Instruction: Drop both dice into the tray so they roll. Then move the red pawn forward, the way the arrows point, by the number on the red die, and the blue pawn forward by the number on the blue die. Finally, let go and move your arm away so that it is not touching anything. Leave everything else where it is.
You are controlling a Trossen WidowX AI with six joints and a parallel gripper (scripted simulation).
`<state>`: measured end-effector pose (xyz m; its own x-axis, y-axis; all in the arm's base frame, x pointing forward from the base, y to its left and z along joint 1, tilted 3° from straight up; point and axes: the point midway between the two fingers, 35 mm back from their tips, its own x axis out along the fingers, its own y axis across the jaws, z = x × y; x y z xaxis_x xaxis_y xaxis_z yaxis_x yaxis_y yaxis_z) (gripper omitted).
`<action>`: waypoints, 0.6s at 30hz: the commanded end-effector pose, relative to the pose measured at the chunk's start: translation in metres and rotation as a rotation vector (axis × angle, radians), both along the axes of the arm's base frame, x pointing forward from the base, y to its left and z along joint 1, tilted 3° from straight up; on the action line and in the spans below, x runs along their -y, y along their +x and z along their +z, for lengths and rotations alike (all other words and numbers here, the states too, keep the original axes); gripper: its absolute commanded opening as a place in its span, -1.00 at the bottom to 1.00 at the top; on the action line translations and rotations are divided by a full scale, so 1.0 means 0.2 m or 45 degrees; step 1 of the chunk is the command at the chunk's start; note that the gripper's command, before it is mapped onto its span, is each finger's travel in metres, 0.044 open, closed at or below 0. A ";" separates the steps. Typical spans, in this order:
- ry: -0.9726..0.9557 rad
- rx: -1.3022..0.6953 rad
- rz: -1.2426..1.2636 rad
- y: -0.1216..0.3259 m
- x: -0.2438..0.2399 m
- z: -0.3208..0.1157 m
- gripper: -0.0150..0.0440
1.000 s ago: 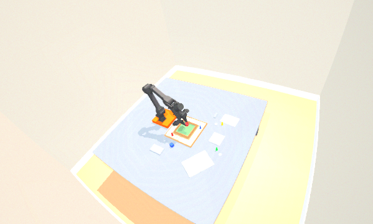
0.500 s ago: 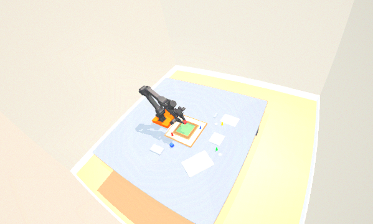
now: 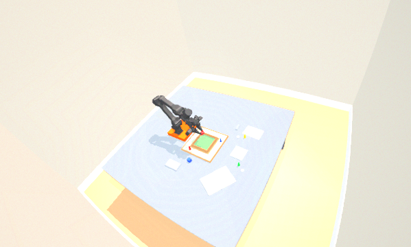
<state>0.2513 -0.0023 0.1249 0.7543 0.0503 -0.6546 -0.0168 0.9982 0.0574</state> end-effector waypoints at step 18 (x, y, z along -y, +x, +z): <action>-0.001 -0.011 0.007 0.00 0.01 0.20 1.00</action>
<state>0.2527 -0.0049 0.1615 0.7590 0.0493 -0.6492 -0.0166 0.9983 0.0563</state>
